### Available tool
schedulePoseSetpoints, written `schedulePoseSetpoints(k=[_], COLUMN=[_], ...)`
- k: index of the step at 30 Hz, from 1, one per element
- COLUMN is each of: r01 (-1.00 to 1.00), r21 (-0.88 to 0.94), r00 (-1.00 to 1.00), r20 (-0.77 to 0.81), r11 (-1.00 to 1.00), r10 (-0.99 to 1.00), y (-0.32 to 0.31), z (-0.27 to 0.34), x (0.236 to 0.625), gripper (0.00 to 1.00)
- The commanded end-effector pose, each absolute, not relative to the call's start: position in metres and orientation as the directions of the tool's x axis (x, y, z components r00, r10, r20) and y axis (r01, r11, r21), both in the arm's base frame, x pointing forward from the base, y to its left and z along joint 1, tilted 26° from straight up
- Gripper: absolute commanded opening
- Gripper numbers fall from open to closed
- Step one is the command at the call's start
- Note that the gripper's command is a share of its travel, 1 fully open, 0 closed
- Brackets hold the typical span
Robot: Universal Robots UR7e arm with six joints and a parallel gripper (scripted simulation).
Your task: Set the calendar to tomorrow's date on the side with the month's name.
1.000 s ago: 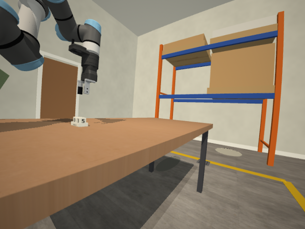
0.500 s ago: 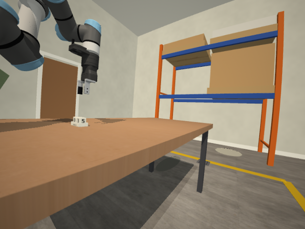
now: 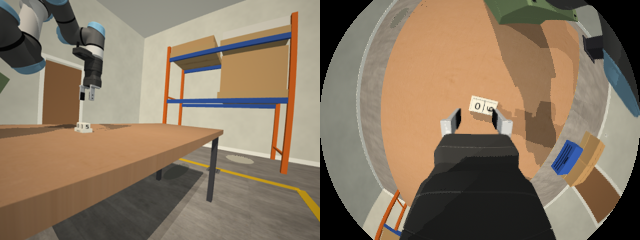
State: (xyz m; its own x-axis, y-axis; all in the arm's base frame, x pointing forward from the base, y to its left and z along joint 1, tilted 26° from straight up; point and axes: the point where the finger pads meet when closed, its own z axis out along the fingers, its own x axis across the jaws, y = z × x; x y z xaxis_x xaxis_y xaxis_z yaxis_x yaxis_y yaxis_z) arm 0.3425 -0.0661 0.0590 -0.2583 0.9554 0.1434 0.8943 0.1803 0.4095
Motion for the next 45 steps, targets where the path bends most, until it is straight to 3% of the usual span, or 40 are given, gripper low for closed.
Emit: schedulePoseSetpoints(k=[1,12,25,45], r01=[0.838,0.732,0.472,0.102], r21=[0.430,0.437,0.401,0.295], r00=[-0.406,-0.575,-0.802,-0.925], r20=[0.078,-0.016,-0.174,-0.323], r11=[0.336,0.523,0.785,0.950], r10=[0.911,0.818,0.571,0.200], y=[-0.064,-0.065,-0.063,-0.056], z=[0.052,0.045,0.035,0.026], x=[0.343,0.345,0.350,0.357], gripper=[1.00,1.00,1.00,1.00])
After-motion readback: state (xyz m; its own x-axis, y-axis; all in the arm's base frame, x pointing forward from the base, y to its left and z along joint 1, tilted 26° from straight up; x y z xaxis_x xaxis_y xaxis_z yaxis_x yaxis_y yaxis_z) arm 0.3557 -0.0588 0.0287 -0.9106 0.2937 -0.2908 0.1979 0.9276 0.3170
